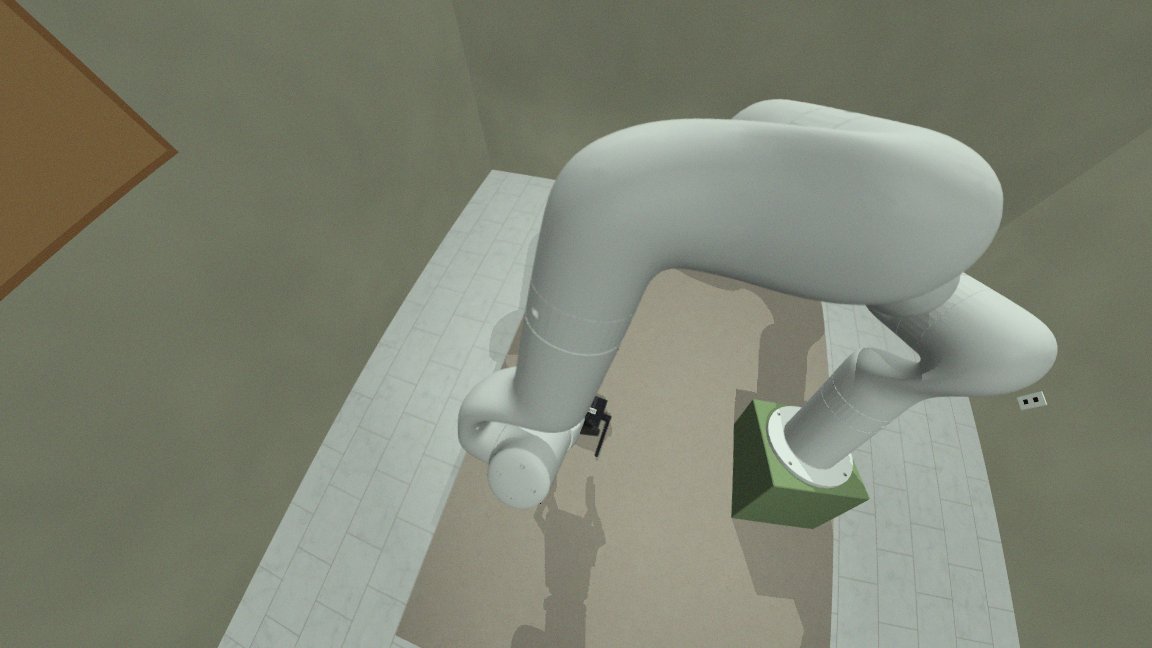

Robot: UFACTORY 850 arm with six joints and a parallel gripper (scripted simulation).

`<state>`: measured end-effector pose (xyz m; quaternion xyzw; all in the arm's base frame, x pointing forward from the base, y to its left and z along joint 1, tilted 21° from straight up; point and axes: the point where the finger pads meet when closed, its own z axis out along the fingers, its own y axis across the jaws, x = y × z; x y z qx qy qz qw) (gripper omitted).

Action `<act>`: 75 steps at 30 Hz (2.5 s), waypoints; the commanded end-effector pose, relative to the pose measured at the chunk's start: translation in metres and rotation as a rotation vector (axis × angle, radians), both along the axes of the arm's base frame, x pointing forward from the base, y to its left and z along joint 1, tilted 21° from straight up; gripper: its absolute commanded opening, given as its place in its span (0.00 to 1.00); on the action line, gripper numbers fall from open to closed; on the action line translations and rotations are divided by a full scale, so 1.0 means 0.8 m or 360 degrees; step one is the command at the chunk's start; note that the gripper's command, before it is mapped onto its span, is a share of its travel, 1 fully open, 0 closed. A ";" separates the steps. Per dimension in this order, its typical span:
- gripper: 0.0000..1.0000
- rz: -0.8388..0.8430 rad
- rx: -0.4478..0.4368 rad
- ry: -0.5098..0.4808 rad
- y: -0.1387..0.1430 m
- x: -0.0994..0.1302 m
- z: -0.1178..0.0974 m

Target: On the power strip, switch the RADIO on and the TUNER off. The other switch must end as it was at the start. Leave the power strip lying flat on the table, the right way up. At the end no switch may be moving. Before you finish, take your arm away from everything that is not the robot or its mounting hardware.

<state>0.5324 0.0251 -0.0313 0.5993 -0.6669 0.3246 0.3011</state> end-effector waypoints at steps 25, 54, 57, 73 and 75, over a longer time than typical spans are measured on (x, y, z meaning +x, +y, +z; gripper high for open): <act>1.00 0.0000 0.0032 0.0005 0.001 0.000 0.003; 1.00 0.0135 0.0859 -0.0001 0.034 -0.012 0.085; 1.00 0.0135 0.0859 -0.0001 0.034 -0.012 0.085; 1.00 0.0412 0.0850 0.0213 0.030 -0.001 0.075; 1.00 0.0484 0.0847 0.0269 0.029 0.002 0.072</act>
